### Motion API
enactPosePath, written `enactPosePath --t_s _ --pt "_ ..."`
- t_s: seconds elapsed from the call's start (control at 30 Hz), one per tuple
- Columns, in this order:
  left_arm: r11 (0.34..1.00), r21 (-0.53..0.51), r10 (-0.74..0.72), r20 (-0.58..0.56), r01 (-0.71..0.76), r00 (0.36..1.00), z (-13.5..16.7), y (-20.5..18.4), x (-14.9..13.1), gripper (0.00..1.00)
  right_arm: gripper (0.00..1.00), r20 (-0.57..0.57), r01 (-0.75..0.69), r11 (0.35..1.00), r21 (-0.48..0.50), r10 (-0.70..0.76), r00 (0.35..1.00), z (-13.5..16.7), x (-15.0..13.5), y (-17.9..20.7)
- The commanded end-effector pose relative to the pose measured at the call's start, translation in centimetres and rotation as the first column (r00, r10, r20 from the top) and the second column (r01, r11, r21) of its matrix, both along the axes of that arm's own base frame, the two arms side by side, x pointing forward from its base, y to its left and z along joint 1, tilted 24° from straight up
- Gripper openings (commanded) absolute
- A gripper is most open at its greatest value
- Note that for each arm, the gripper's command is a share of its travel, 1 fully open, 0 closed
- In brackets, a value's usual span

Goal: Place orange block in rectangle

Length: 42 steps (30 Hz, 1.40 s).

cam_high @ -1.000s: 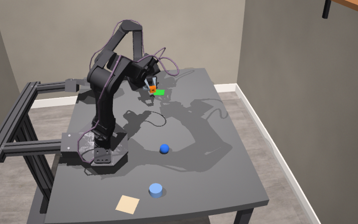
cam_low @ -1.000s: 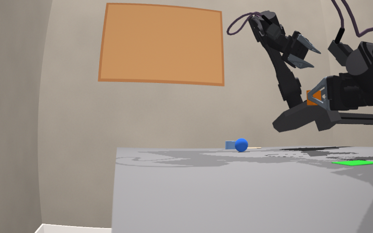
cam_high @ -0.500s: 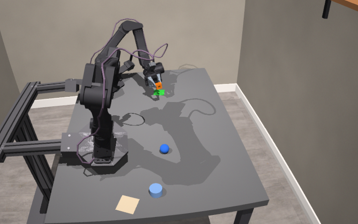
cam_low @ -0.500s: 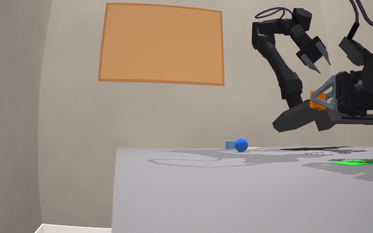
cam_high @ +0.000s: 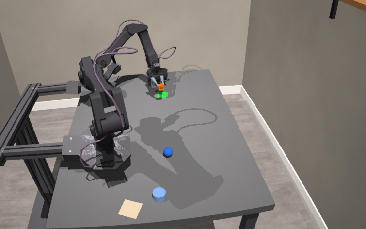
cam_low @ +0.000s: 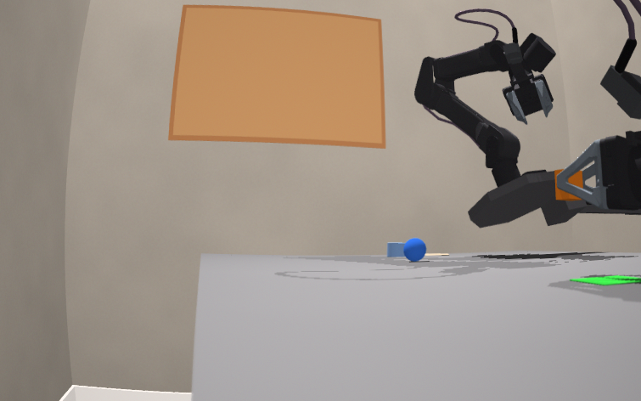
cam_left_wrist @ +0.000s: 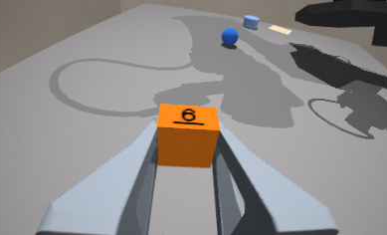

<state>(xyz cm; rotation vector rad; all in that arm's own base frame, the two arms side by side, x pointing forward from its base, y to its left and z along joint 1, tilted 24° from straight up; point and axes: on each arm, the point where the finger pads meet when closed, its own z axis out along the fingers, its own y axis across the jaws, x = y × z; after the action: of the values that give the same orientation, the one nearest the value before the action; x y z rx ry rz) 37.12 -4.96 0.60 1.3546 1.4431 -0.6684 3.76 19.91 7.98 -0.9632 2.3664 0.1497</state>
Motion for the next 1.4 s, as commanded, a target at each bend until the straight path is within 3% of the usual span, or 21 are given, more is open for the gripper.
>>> enactPosePath --t_s 0.0,0.17,0.27,0.4,0.53,0.67,0.73,0.87,1.03,1.23,1.3,1.37 --pt "0.997 -0.036 -0.067 -0.081 0.064 0.995 0.3 0.4 -0.6 0.27 0.46 0.229 0.022 0.999 0.029 -0.028 0.973 2.6 2.2 -3.2" --pt "0.997 -0.042 -0.061 -0.078 0.058 0.995 0.3 0.6 -0.2 0.27 0.46 0.294 -0.049 0.996 0.075 0.025 0.955 3.8 2.1 -3.3" --pt "0.998 0.010 -0.055 -0.083 0.056 0.995 -0.3 1.0 -0.1 0.27 0.46 0.341 -0.132 0.984 0.116 0.086 0.936 4.8 1.7 -3.3" --pt "0.976 0.213 -0.019 -0.120 0.044 0.993 -1.7 2.0 0.4 0.27 0.46 0.377 -0.203 0.967 0.154 0.132 0.917 5.7 1.3 -3.2" --pt "0.912 0.407 0.005 -0.132 0.050 0.991 -1.3 2.1 0.0 0.27 0.46 0.391 -0.240 0.957 0.165 0.160 0.907 6.0 1.0 -3.1" --pt "0.825 0.563 0.022 -0.136 0.059 0.990 -0.9 2.3 -0.1 0.27 0.46 0.389 -0.250 0.951 0.179 0.165 0.906 6.1 0.9 -3.1" --pt "0.825 0.563 0.022 -0.136 0.059 0.990 -0.9 2.3 -0.1 0.27 0.46 0.389 -0.250 0.951 0.179 0.165 0.906 6.1 0.9 -3.1" --pt "0.715 0.695 0.044 -0.152 0.075 0.987 -0.8 2.6 -0.5 0.27 0.46 0.388 -0.254 0.950 0.181 0.168 0.906 6.1 0.9 -3.1" --pt "0.524 0.847 0.065 -0.142 0.087 0.988 0.1 2.7 -0.5 0.27 0.46 0.361 -0.257 0.949 0.181 0.179 0.915 5.5 0.1 -2.5" --pt "0.316 0.943 0.082 -0.138 0.105 0.987 0.3 2.6 -0.4 0.27 0.46 0.257 -0.260 0.950 0.172 0.212 0.943 3.2 -2.5 0.4" --pt "0.316 0.943 0.082 -0.138 0.105 0.987 0.3 2.6 -0.4 0.27 0.46 0.257 -0.260 0.950 0.172 0.212 0.943 3.2 -2.5 0.4" --pt "0.248 0.963 0.090 -0.135 0.109 0.987 0.4 2.7 -0.4 0.27 0.46 0.212 -0.272 0.946 0.178 0.233 0.949 2.1 -3.6 2.3"
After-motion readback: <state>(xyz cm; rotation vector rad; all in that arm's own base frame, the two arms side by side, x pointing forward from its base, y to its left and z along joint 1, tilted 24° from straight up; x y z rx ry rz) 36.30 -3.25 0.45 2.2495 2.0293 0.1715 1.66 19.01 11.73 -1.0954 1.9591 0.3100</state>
